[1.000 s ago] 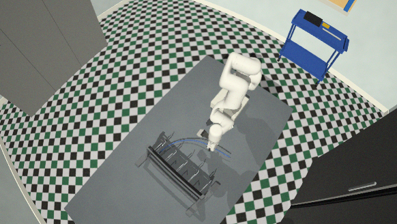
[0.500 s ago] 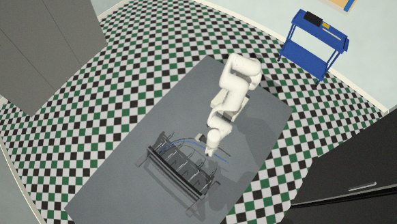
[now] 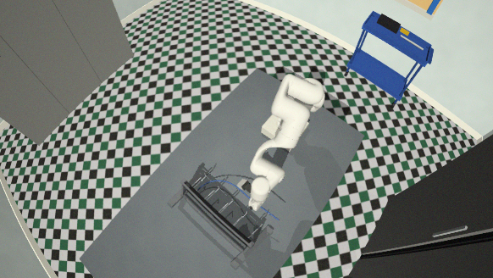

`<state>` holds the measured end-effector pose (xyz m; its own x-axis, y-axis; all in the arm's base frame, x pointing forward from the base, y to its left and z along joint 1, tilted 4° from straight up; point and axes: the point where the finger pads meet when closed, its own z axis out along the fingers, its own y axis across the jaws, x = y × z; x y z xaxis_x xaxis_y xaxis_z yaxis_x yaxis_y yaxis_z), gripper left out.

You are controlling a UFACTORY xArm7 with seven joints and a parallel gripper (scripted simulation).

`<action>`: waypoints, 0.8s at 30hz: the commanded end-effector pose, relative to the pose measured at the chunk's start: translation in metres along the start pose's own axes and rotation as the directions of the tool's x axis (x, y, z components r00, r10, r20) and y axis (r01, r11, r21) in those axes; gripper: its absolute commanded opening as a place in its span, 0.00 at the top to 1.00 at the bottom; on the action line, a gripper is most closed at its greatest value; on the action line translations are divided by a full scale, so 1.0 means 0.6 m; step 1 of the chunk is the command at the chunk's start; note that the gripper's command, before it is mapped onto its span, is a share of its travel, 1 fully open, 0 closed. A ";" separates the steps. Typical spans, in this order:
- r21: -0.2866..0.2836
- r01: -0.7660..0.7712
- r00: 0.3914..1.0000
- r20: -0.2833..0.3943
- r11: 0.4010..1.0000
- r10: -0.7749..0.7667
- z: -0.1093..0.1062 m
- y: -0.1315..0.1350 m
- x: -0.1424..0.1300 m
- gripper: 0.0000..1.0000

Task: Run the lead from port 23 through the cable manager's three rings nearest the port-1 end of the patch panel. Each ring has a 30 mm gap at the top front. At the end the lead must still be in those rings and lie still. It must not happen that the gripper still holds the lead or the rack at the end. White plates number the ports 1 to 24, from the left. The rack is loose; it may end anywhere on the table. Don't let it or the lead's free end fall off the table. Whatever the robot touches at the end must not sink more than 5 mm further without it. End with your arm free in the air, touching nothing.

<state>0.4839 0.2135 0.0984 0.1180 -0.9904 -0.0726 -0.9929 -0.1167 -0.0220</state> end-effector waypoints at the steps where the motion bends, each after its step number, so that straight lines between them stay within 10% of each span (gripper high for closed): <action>1: -0.009 -0.031 1.000 -0.003 0.999 0.031 -0.033 -0.061 -0.023 1.00; 24: -0.009 -0.069 0.998 -0.003 0.998 0.069 -0.073 -0.129 -0.051 1.00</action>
<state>0.5549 0.2478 0.1424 0.0477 -0.9966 -0.0669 -0.9989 -0.0477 -0.0013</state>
